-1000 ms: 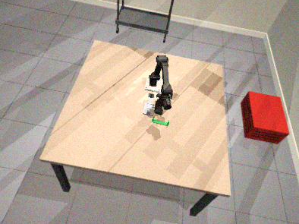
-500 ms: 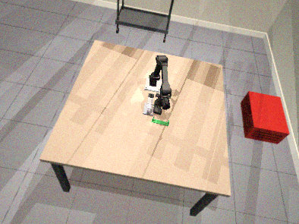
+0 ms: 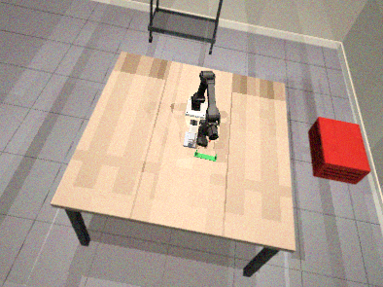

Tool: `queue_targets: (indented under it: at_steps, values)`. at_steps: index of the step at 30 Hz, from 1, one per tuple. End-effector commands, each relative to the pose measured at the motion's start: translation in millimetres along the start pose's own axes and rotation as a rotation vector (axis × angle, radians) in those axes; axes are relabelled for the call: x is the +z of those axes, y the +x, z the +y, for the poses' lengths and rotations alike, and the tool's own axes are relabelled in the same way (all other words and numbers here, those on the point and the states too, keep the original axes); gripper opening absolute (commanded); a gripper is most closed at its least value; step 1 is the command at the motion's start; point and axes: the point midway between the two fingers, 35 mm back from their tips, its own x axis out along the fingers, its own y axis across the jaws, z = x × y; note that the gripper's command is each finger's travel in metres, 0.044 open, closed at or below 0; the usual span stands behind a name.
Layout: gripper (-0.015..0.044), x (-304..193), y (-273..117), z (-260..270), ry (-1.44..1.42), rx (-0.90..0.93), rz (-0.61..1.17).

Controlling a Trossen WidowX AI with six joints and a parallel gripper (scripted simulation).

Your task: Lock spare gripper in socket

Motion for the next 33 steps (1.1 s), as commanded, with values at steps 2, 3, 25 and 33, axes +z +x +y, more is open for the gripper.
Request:
queue_targets:
  at_steps: [2,3,25,33]
  values:
    - [0.0200,5.0,-11.1,-0.3,0.001,-0.001,-0.001]
    - [0.0200,5.9,-12.7,0.2,0.000,0.001,0.000]
    - [0.0200,28.5,-62.3,7.7,-0.027,0.025,0.015]
    - [0.0200,35.5,-80.8,9.7,-0.034,0.027,0.019]
